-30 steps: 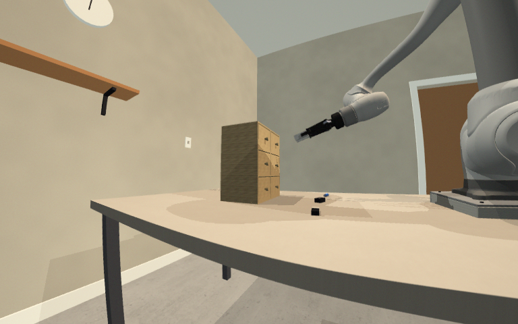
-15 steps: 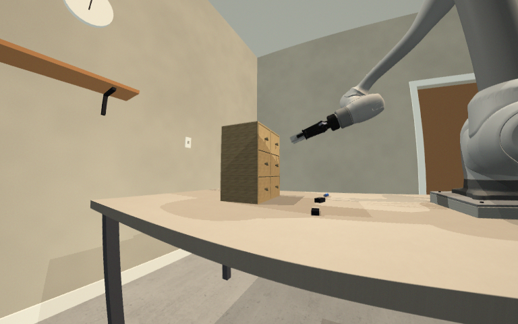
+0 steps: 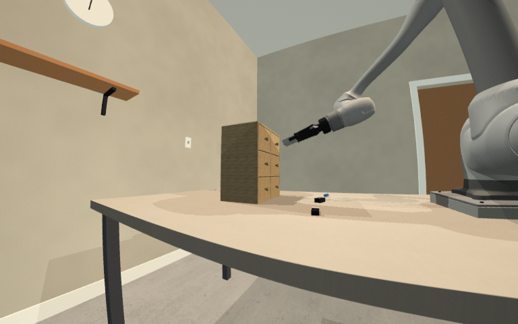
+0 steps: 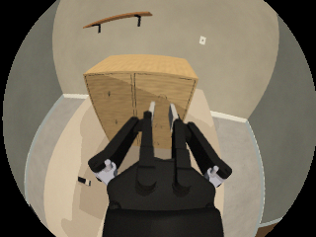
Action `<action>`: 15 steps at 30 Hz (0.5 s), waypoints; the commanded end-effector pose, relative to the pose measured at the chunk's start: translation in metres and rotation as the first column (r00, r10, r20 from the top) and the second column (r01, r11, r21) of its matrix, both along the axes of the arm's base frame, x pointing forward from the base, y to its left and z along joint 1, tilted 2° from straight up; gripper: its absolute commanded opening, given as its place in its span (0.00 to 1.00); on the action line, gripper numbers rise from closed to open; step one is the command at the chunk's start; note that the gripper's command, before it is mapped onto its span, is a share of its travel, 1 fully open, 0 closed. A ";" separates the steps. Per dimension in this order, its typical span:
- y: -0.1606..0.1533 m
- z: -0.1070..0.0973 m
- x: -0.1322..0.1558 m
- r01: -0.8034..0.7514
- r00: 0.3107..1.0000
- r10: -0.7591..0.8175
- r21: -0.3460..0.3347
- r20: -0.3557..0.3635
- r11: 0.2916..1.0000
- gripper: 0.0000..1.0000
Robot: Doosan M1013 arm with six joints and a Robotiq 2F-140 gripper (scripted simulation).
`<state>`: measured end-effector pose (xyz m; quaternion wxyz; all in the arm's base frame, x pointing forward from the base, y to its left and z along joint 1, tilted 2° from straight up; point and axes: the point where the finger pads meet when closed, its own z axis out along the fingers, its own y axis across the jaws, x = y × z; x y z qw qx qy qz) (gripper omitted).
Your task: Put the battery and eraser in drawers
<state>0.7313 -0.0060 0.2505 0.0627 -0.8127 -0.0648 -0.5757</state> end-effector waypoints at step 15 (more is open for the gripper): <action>0.001 -0.002 0.005 0.000 1.000 0.000 0.000 0.000 1.000 0.20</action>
